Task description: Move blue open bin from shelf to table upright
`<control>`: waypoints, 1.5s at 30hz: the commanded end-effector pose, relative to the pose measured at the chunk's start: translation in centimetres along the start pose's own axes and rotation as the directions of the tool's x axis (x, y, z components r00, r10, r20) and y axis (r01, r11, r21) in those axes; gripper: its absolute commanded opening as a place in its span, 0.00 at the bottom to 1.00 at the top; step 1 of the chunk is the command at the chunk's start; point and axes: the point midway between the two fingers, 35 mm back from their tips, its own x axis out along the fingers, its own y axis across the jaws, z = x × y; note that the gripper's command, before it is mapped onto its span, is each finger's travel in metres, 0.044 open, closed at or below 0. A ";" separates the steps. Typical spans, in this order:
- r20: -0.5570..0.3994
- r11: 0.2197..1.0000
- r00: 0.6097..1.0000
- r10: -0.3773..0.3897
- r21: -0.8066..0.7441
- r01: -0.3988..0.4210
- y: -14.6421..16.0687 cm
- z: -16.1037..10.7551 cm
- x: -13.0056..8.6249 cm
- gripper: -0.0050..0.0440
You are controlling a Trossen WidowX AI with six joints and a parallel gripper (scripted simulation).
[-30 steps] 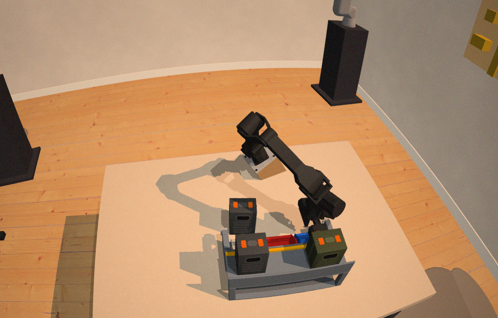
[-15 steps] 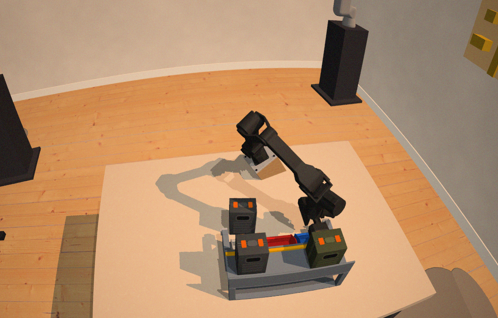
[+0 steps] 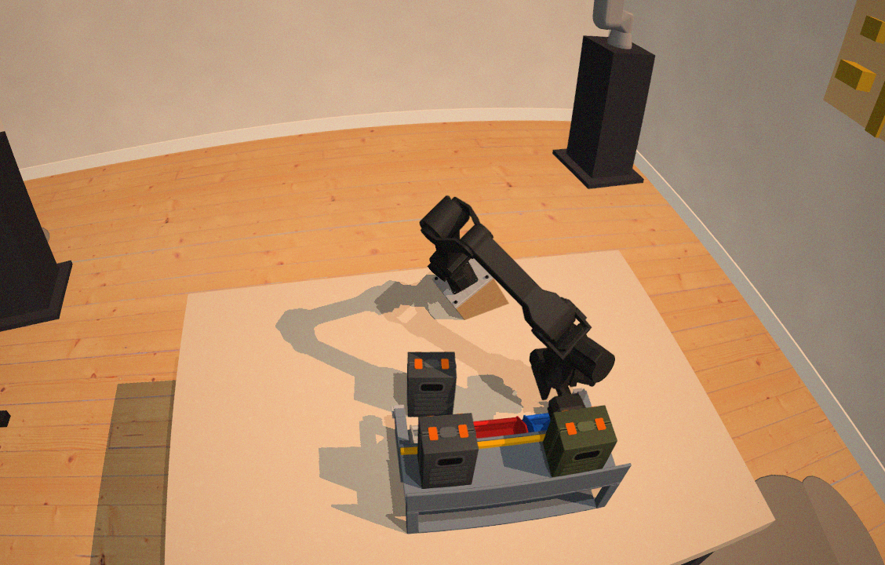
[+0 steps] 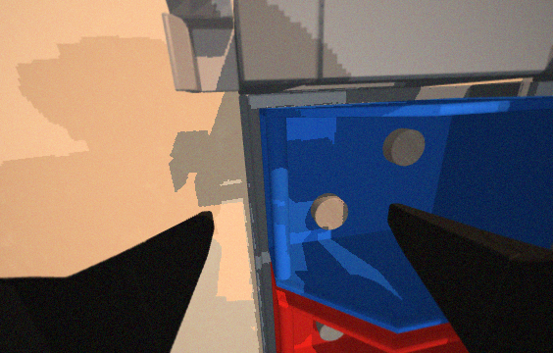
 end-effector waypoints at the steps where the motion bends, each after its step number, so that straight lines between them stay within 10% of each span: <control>1: 0.001 1.000 1.000 -0.018 0.013 0.018 -0.5 -0.3 -0.6 0.97; 45: 0.002 1.000 1.000 -0.018 0.014 0.017 -0.2 -0.1 0.9 0.97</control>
